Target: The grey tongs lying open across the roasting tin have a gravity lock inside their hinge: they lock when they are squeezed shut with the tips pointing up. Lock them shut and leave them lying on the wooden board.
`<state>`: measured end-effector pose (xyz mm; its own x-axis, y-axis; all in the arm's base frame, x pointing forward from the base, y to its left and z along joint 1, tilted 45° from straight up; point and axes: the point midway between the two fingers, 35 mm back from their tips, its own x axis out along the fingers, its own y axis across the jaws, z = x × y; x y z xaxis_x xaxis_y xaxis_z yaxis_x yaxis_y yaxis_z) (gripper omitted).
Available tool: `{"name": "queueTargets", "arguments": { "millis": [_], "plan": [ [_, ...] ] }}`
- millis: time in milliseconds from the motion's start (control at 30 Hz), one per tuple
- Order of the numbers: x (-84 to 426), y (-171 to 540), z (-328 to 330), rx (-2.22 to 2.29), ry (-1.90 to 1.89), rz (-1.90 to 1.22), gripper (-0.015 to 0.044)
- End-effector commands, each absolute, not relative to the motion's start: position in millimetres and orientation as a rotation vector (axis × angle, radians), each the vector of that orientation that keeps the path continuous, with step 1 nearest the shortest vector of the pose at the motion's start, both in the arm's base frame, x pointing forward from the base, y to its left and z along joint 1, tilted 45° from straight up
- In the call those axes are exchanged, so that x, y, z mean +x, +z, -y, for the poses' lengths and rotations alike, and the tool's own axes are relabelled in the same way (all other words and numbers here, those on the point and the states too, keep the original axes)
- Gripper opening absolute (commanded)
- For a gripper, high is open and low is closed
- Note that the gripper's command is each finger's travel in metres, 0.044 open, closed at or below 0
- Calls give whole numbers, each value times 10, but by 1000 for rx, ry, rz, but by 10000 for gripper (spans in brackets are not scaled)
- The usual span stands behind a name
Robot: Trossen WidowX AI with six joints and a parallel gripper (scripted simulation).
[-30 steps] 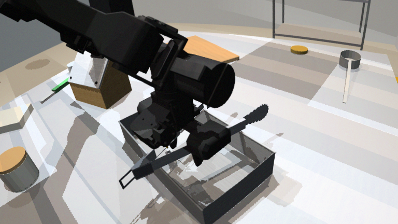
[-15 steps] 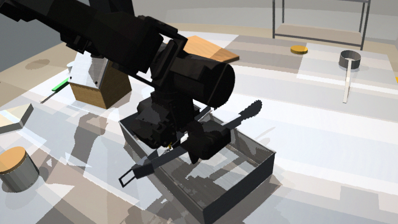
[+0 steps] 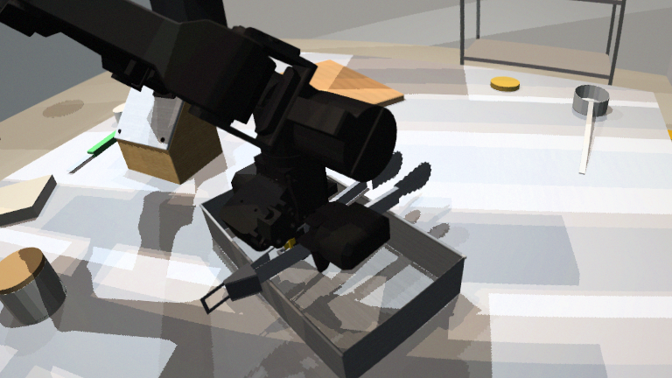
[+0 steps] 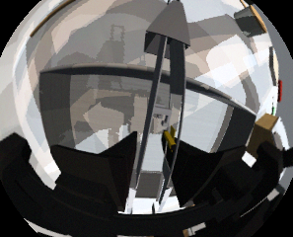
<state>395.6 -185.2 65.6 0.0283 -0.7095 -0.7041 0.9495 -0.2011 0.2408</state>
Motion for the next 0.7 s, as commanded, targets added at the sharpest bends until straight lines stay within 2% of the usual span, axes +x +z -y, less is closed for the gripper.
{"name": "queueTargets", "arguments": {
  "millis": [0,467,667],
  "plan": [
    [3959,660,1851,866,-1565,-368,108],
    [3959,660,1851,866,-1565,-368,15],
    [3959,660,1851,866,-1565,-368,-143]
  ]
}}
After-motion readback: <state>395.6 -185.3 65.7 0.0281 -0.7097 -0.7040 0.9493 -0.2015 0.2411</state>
